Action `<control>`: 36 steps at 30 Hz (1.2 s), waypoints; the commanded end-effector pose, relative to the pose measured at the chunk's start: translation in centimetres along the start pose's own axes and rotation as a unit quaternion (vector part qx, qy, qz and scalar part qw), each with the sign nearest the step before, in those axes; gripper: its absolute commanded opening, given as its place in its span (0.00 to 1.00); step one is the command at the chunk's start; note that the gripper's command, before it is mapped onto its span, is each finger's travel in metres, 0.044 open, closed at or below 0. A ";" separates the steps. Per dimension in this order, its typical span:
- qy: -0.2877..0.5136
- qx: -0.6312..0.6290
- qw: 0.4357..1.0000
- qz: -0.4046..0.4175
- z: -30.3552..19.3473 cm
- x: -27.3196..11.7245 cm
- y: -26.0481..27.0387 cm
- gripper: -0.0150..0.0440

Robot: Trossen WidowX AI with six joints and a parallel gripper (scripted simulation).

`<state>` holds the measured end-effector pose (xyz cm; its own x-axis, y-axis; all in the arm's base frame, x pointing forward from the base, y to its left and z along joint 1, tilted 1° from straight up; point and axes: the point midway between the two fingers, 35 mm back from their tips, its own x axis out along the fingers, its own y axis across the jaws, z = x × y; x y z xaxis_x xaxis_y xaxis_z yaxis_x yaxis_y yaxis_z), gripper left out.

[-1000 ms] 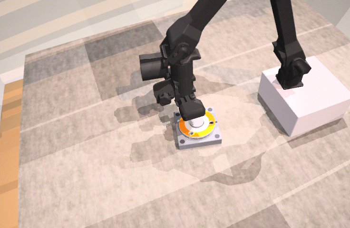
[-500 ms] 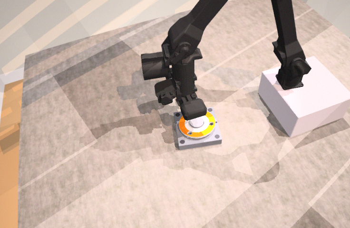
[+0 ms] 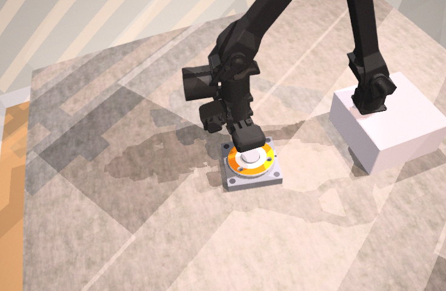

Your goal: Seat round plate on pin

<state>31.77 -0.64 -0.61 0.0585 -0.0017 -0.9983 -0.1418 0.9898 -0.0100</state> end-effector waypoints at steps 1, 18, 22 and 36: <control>0.009 -0.001 1.000 0.000 -0.7 0.3 0.0 0.25; 0.010 -0.001 1.000 0.000 -1.2 0.3 0.0 0.25; 0.010 -0.001 1.000 0.000 -1.3 0.3 0.0 0.25; 0.010 -0.001 1.000 0.000 -2.1 0.2 0.1 0.25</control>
<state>30.50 -0.89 -0.62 0.0561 -0.0051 -0.9984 -0.1412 0.9899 -0.0130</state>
